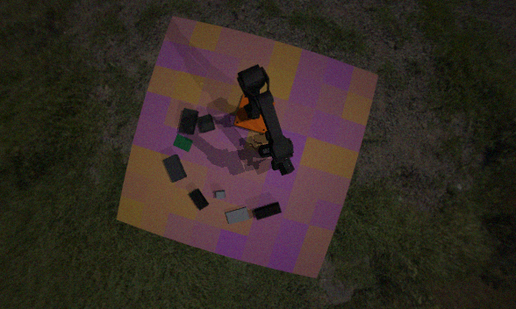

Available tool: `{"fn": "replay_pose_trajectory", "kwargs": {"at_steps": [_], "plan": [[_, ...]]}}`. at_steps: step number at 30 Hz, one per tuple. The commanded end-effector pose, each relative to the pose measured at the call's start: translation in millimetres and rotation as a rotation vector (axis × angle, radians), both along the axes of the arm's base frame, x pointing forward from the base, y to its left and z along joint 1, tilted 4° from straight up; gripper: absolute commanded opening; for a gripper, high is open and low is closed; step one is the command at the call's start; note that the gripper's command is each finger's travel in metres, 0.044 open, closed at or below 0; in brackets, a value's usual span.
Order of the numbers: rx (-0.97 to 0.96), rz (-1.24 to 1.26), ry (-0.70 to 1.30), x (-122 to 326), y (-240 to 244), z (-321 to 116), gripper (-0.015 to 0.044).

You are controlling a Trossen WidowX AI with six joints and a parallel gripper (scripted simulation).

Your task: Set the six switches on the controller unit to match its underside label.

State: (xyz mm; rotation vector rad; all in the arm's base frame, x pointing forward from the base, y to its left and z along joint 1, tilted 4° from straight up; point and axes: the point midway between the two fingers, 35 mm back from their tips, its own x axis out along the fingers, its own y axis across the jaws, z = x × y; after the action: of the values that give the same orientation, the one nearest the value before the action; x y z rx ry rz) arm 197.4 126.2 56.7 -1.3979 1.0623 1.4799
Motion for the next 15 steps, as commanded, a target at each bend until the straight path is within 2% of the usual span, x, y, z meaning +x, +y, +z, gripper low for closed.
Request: {"fn": "replay_pose_trajectory", "kwargs": {"at_steps": [1, 6, 9, 15], "plan": [[-0.004, 0.005, -0.004, 0.5, -1.2, 1.1, 0.0440], [-0.004, 0.005, -0.004, 0.5, -1.2, 1.1, 0.0440], [-0.003, 0.040, 0.002, 1.0, -0.7, 1.9, 0.0361], [0.010, 0.342, 0.055, 5.5, 3.7, 9.6, 0.0204]]}}
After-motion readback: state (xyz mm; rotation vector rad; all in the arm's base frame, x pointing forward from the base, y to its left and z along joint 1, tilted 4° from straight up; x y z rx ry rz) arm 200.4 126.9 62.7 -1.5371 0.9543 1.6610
